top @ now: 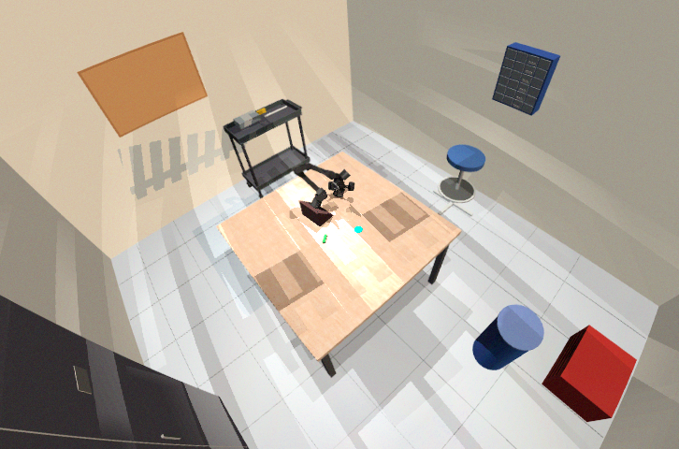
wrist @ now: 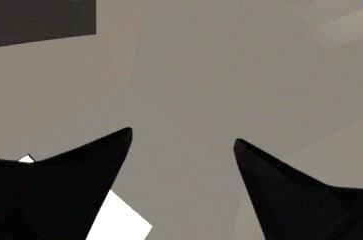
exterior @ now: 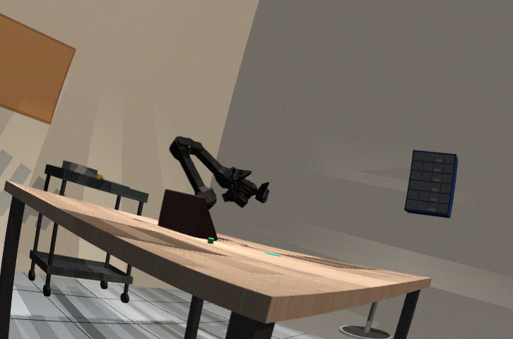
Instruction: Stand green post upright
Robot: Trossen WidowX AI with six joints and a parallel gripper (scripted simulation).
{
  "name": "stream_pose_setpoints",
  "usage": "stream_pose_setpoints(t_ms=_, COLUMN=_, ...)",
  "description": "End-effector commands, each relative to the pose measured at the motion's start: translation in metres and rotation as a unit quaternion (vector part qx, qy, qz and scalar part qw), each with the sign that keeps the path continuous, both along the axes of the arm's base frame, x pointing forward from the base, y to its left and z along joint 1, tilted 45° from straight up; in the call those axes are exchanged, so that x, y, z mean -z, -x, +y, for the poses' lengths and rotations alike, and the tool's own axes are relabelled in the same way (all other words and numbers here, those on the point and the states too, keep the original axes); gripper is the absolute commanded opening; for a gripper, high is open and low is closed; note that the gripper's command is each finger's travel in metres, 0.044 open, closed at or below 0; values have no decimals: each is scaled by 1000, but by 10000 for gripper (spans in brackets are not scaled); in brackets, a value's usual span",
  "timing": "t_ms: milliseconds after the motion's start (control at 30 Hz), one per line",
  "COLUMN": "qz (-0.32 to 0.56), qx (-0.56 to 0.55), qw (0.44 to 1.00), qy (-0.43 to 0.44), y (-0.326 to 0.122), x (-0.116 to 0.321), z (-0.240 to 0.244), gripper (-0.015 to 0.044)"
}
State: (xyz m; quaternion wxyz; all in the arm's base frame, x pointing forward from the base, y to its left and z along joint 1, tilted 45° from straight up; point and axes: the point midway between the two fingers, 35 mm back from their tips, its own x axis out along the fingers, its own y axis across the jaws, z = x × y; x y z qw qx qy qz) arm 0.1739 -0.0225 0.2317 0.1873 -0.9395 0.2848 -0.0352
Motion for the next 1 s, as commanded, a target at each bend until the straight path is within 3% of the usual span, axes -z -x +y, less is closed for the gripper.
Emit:
stream_pose_setpoints(t_ms=0, qz=1, qx=0, qw=1000, qy=-2, y=-1, x=0, z=0, gripper=374)
stream_pose_setpoints(t_ms=200, qz=38, qx=15, qw=996, qy=-79, y=-29, x=8, z=6, gripper=232)
stream_pose_setpoints(t_ms=533, qz=121, qx=148, qw=934, qy=-301, y=-78, x=61, z=-9, gripper=232)
stream_pose_setpoints(t_ms=767, qz=142, qx=320, qw=808, qy=-474, y=-94, x=114, z=-35, gripper=232)
stream_pose_setpoints(t_ms=967, qz=118, qx=492, qw=626, qy=-594, y=-96, x=162, z=-61, gripper=232)
